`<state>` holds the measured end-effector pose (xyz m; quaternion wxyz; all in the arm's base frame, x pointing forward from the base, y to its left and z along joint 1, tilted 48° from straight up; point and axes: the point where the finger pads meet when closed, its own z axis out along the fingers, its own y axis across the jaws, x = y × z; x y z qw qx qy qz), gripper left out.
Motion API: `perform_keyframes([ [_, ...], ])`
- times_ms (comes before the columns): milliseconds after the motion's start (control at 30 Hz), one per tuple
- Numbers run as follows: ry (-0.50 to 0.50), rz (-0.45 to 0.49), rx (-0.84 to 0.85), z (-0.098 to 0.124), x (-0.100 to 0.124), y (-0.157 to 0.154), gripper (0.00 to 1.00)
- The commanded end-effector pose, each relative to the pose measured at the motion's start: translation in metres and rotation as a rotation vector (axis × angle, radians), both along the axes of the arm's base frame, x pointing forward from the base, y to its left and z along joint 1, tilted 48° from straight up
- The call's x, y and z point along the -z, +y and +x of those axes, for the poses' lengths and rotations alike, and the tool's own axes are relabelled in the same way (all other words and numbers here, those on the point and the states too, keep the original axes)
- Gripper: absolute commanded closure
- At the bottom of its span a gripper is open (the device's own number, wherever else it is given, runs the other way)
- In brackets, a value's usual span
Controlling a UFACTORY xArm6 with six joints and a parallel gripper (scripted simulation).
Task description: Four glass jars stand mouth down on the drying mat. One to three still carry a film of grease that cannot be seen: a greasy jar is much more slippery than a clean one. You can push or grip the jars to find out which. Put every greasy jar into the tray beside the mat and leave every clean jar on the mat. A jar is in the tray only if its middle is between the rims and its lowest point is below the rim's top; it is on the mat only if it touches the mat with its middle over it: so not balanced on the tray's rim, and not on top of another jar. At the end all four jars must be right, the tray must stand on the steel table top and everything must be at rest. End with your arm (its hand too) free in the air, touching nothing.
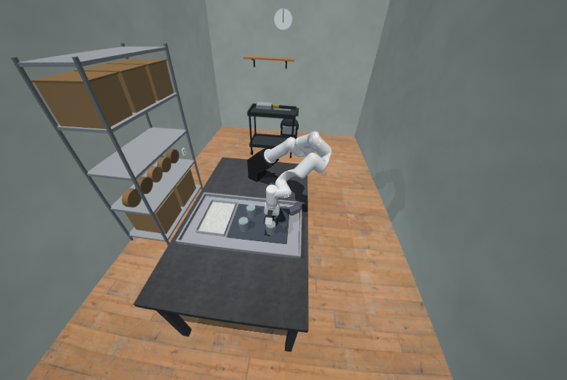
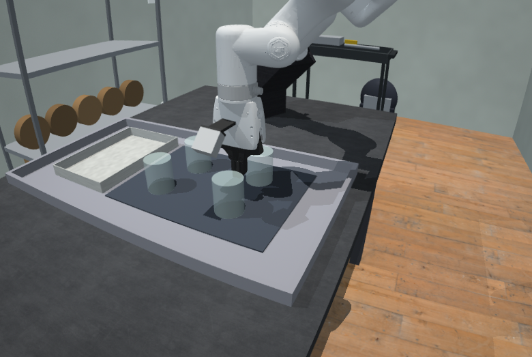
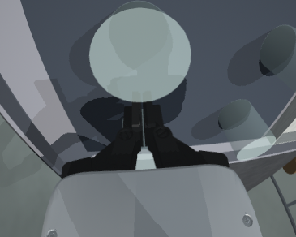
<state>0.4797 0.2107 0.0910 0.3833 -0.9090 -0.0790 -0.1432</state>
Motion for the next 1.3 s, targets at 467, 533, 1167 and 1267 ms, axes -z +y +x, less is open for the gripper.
perform_keyframes([
  [467,-0.002,0.0,0.002,0.0028,-0.0023,-0.0011,1.0],
  [533,-0.002,0.0,0.002,0.003,-0.0025,-0.0013,1.0],
  [1167,-0.002,0.0,0.002,0.0048,-0.0044,-0.0025,1.0],
  [1267,-0.002,0.0,0.002,0.0051,-0.0048,-0.0027,1.0],
])
